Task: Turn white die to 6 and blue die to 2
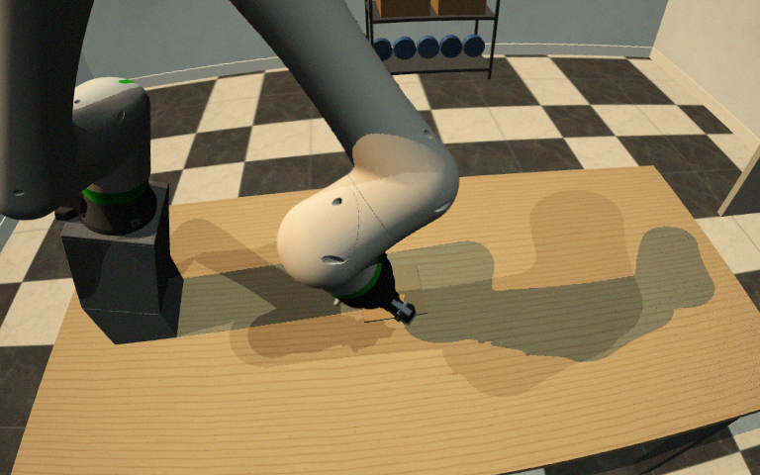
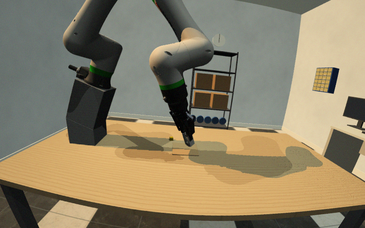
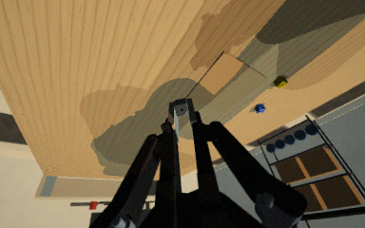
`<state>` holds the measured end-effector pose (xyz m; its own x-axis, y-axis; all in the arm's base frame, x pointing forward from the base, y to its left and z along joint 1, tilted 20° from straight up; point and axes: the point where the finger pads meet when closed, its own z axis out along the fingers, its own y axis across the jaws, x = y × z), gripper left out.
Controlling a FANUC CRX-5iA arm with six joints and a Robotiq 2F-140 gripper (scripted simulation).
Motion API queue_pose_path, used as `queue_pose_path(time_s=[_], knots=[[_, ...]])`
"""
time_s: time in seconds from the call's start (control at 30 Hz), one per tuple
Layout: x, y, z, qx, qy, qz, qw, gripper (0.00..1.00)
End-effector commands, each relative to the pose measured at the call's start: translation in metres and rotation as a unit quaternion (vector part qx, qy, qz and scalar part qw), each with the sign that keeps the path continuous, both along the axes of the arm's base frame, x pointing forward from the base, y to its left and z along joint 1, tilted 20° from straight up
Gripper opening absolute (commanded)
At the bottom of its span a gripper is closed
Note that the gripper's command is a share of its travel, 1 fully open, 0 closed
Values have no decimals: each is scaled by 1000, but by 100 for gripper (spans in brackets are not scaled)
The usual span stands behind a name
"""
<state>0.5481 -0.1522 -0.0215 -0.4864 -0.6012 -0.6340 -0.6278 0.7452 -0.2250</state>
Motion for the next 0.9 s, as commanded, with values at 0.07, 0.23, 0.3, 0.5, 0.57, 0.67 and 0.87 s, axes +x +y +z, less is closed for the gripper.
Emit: queue_pose_path(time_s=[0.07,0.23,0.3,0.5,0.57,0.67,0.87], knots=[[-8,-2,-9,69,-70,34,995,9],[-10,-4,-12,110,-120,48,985,9],[-10,-5,-11,127,-142,53,980,9],[-10,-10,-10,157,-188,61,968,9],[-12,-10,-12,179,-211,69,959,9],[-13,-10,-13,197,-231,75,950,9],[-14,-10,-13,202,-236,77,947,9]])
